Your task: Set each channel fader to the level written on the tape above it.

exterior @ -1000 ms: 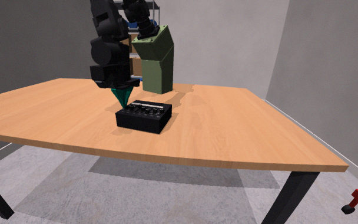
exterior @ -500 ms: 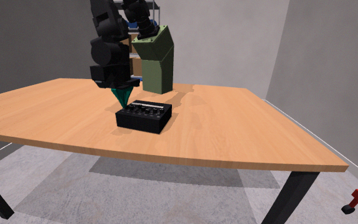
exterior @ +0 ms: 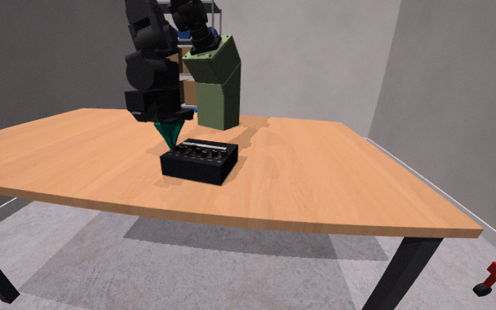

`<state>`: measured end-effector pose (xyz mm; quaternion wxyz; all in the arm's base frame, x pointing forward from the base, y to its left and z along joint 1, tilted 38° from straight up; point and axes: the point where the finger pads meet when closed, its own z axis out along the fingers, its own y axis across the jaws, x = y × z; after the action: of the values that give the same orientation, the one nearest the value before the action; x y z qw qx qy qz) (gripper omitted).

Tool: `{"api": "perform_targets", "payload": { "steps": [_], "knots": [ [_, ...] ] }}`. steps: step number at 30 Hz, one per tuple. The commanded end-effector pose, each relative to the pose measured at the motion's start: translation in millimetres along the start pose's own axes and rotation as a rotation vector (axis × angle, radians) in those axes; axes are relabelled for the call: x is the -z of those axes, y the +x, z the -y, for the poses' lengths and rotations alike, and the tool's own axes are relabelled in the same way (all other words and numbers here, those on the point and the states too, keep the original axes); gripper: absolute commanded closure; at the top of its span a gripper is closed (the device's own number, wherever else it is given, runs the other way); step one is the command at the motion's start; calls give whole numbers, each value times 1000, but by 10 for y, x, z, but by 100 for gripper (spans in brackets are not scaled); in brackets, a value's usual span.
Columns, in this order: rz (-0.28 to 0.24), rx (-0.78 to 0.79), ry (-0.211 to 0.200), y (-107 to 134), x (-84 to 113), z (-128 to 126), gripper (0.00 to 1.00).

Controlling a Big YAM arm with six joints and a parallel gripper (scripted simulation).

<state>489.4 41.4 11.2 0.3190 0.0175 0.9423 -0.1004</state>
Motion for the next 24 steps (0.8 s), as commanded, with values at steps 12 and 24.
{"api": "perform_targets", "payload": {
  "steps": [12, 24],
  "knots": [
    [-22, 27, 0, 152, -46, -23, 100],
    [-28, 29, 1, 168, -45, -21, 100]
  ]
}}
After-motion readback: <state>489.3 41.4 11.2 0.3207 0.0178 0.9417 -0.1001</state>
